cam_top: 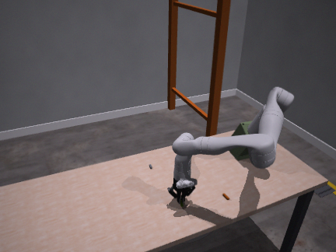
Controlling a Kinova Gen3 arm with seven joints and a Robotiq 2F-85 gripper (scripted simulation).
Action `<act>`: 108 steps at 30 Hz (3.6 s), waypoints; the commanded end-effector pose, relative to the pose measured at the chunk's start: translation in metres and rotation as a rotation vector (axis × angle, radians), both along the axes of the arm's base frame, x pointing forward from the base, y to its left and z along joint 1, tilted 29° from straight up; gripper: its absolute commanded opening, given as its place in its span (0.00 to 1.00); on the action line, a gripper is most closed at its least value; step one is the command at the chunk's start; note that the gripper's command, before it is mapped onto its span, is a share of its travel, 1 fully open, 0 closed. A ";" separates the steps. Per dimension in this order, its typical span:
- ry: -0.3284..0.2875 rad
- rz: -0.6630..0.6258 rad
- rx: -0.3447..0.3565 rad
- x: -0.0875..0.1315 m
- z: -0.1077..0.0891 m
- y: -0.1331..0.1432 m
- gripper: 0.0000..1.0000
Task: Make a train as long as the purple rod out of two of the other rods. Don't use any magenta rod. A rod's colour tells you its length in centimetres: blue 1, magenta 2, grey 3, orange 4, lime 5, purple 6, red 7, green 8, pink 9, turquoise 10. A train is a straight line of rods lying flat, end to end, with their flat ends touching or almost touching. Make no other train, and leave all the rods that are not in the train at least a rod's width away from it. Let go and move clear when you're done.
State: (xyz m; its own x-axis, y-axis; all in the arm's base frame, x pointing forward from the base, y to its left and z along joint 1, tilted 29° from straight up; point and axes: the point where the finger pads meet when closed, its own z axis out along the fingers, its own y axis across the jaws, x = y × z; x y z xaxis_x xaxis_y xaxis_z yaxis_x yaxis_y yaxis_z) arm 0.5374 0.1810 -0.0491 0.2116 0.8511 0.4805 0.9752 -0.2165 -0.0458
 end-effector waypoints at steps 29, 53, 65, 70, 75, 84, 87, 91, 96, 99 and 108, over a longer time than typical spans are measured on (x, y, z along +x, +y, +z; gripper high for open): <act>-0.002 -0.008 0.003 0.003 0.000 0.002 0.05; -0.002 -0.009 0.003 0.003 0.000 0.002 0.05; 0.004 -0.017 0.002 0.000 0.000 0.003 0.05; 0.003 -0.016 0.002 0.000 0.000 0.004 0.05; 0.003 -0.016 0.002 0.000 0.000 0.004 0.05; 0.003 -0.016 0.002 0.000 0.000 0.004 0.05; 0.003 -0.016 0.002 0.000 0.000 0.004 0.05; 0.003 -0.016 0.003 0.000 0.000 0.004 0.05; 0.002 -0.014 0.003 0.000 -0.001 0.005 0.05; 0.000 -0.012 0.003 0.001 -0.003 0.007 0.05; -0.001 -0.011 0.003 0.002 -0.008 0.010 0.05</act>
State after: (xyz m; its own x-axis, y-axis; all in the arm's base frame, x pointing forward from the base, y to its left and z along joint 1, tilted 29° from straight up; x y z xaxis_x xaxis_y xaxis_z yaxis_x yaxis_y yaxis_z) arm 0.5370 0.1880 -0.0554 0.2142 0.8498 0.4817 0.9745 -0.2195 -0.0461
